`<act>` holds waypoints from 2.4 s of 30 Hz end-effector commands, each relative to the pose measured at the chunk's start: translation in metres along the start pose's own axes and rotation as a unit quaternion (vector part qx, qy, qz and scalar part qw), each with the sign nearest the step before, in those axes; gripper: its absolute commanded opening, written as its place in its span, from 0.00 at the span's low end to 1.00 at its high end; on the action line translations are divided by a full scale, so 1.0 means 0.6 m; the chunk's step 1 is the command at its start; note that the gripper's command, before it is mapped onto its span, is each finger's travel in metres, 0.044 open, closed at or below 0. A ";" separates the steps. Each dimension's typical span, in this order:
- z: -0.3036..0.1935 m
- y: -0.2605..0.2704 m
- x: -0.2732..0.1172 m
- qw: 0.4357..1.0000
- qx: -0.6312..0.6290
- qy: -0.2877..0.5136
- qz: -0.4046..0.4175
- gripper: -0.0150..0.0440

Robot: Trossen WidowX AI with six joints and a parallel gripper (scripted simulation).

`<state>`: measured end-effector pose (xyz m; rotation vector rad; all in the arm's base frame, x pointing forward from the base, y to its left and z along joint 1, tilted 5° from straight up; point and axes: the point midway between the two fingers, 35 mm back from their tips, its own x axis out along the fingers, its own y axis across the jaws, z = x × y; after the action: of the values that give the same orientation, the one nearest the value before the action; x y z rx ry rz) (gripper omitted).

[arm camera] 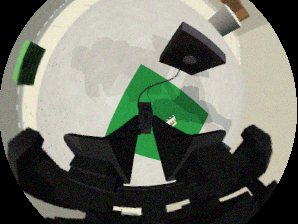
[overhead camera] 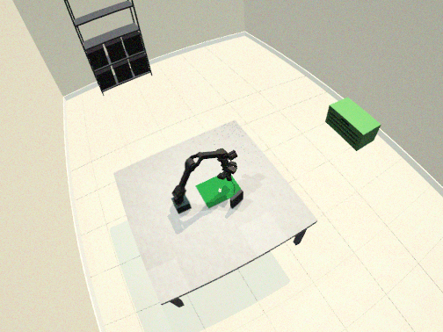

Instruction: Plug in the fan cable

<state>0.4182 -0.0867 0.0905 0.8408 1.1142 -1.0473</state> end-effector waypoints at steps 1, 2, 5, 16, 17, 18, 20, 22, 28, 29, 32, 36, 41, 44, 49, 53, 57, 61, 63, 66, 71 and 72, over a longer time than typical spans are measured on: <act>-0.002 0.000 0.009 1.000 0.001 -0.023 -0.008 0.25; -0.002 0.000 0.010 1.000 0.000 -0.030 -0.009 0.25; -0.002 0.001 0.015 0.999 -0.001 -0.049 -0.013 0.25; -0.004 0.005 0.027 0.993 -0.002 -0.120 -0.023 0.25; -0.004 0.005 0.028 0.992 -0.002 -0.126 -0.024 0.25; -0.005 0.006 0.029 0.991 -0.002 -0.133 -0.024 0.25; -0.005 0.006 0.030 0.989 -0.002 -0.146 -0.025 0.25; -0.006 0.007 0.031 0.987 -0.002 -0.159 -0.026 0.25; -0.008 0.008 0.034 0.980 -0.002 -0.197 -0.028 0.25; -0.009 0.009 0.034 0.979 -0.001 -0.204 -0.028 0.25; -0.010 0.009 0.035 0.974 -0.001 -0.223 -0.028 0.25; -0.012 0.010 0.035 0.968 0.001 -0.249 -0.028 0.25; -0.016 0.010 0.034 0.959 0.002 -0.281 -0.027 0.25; -0.018 0.011 0.033 0.954 0.004 -0.300 -0.025 0.25; -0.022 0.011 0.031 0.943 0.007 -0.331 -0.023 0.25; -0.026 0.010 0.028 0.934 0.009 -0.355 -0.020 0.25; -0.030 0.010 0.025 0.925 0.012 -0.380 -0.016 0.25; -0.035 0.009 0.021 0.915 0.015 -0.404 -0.012 0.25; -0.037 0.008 0.019 0.909 0.017 -0.416 -0.010 0.25; -0.041 0.007 0.016 0.901 0.019 -0.433 -0.006 0.25; -0.047 0.005 0.009 0.887 0.024 -0.461 0.000 0.25; -0.049 0.004 0.008 0.884 0.025 -0.466 0.002 0.25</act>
<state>0.4155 -0.0619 0.0783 0.2919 0.2961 -1.2670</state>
